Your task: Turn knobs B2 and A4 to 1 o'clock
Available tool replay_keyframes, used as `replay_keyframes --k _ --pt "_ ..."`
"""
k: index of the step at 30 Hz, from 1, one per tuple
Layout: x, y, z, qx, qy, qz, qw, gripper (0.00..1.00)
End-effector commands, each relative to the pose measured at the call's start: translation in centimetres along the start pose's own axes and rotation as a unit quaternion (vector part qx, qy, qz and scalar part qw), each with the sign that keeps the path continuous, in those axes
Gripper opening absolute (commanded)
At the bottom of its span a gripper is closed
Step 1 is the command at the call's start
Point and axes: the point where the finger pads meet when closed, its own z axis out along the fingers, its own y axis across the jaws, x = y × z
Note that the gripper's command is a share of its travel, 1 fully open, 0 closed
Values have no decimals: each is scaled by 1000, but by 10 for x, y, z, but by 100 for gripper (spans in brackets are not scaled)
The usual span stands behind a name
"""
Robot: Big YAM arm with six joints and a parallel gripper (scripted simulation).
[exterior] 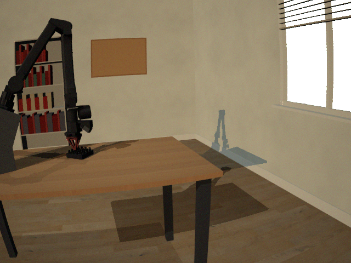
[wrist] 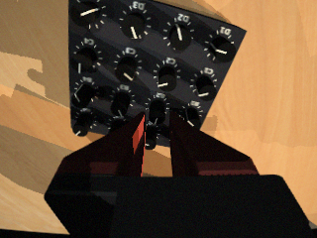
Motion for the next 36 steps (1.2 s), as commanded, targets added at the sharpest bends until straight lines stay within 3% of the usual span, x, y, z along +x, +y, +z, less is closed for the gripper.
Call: replay_keyframes --k 1,36 --pt "3 3 4 2 2 2 1000 18" --pt "-1 6 7 -2 -4 2 1000 18"
